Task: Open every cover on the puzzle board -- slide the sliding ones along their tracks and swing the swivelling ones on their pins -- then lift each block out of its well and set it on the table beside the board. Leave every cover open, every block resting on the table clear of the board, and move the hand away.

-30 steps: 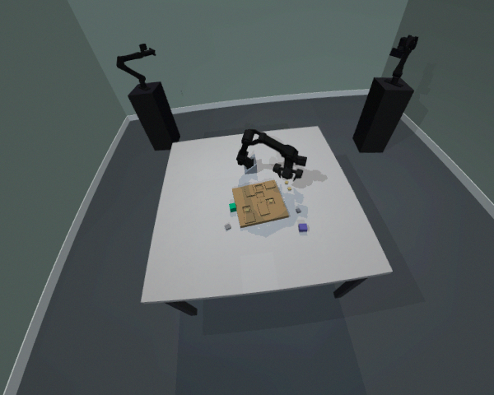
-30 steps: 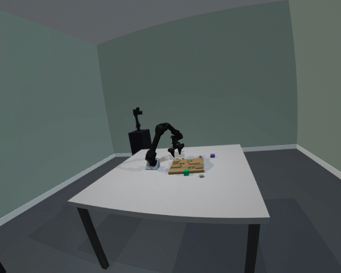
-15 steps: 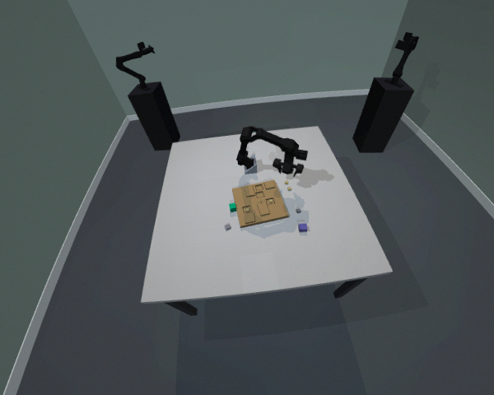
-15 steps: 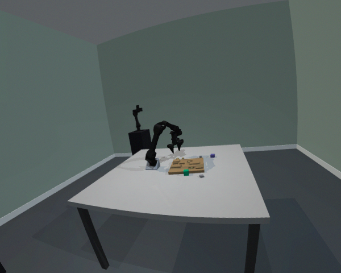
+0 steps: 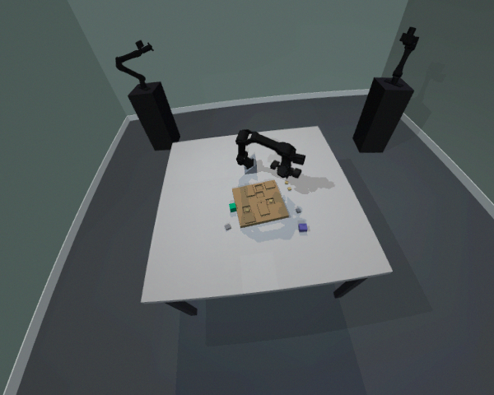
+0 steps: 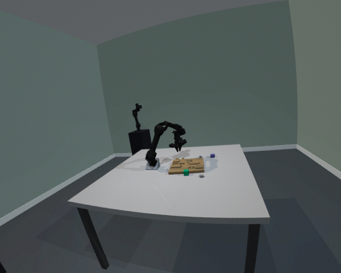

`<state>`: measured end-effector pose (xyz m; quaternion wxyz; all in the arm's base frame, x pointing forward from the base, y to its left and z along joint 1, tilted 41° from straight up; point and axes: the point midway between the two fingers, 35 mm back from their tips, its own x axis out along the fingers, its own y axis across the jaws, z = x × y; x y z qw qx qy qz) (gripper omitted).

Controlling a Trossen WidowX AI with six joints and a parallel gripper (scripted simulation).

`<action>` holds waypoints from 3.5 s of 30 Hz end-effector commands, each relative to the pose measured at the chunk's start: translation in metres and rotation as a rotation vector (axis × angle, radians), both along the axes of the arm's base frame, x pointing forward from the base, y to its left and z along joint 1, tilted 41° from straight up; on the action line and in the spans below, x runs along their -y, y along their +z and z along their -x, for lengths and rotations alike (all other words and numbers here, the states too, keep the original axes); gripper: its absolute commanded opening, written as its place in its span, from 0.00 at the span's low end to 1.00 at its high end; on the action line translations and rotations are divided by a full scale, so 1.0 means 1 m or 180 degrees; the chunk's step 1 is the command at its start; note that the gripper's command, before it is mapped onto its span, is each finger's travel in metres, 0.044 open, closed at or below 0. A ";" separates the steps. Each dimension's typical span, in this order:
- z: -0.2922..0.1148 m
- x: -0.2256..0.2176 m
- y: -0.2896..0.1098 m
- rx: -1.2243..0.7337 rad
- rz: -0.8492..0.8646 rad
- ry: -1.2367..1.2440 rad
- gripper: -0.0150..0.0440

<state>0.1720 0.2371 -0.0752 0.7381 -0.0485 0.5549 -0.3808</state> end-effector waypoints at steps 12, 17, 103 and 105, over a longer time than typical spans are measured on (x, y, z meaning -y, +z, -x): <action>-0.060 0.022 0.039 0.0549 -0.0201 -0.0765 0.25; -0.080 0.033 0.052 0.0759 -0.0245 -0.1012 0.25; -0.200 0.209 0.132 -0.0665 0.0245 0.0967 0.25; -0.200 0.210 0.130 -0.0665 0.0245 0.0967 0.25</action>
